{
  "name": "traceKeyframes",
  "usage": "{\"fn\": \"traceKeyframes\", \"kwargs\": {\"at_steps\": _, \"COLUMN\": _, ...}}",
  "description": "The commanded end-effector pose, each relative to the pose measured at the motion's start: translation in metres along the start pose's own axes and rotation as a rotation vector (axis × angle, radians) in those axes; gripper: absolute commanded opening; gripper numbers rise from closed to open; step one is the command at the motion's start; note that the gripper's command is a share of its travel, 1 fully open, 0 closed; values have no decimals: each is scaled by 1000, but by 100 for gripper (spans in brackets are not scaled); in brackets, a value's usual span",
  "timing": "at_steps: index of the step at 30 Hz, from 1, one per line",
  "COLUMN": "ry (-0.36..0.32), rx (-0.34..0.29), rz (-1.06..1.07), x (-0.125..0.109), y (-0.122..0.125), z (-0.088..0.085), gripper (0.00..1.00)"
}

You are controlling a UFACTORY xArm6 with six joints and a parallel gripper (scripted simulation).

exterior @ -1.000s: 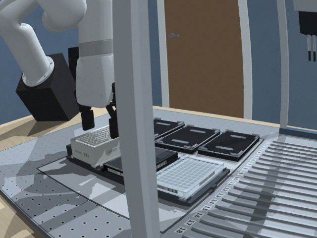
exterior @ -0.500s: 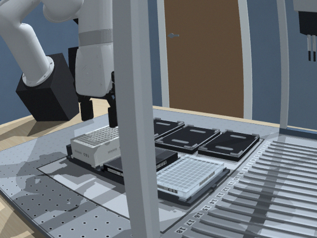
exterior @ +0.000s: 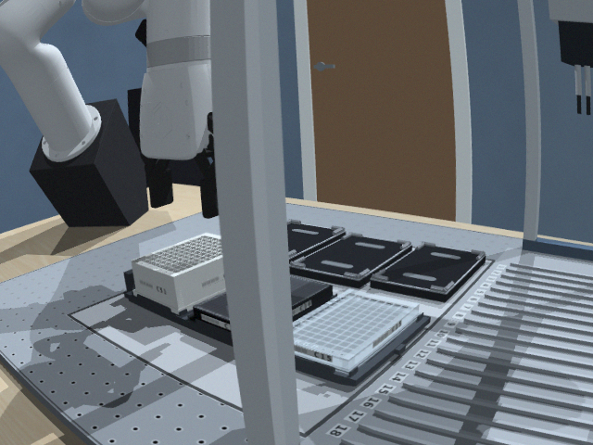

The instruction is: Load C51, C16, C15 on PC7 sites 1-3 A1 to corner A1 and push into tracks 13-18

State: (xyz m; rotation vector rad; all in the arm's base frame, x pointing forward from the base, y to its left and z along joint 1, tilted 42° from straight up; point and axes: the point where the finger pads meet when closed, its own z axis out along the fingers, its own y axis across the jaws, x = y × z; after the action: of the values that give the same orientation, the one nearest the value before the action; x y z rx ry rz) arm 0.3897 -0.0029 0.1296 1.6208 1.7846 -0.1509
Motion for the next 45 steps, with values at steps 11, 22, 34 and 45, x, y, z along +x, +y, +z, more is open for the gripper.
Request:
{"fn": "traceKeyframes", "kwargs": {"at_steps": 11, "ry": 1, "rx": -2, "rz": 1, "x": 0, "y": 1, "z": -21, "gripper": 100}}
{"fn": "traceKeyframes", "kwargs": {"at_steps": 22, "ry": 1, "rx": -2, "rz": 1, "x": 0, "y": 1, "z": -39, "gripper": 100}}
{"fn": "traceKeyframes", "kwargs": {"at_steps": 34, "ry": 1, "rx": -2, "rz": 1, "x": 0, "y": 1, "z": -56, "gripper": 100}}
{"fn": "traceKeyframes", "kwargs": {"at_steps": 45, "ry": 1, "rx": -2, "rz": 1, "x": 0, "y": 1, "z": -61, "gripper": 100}}
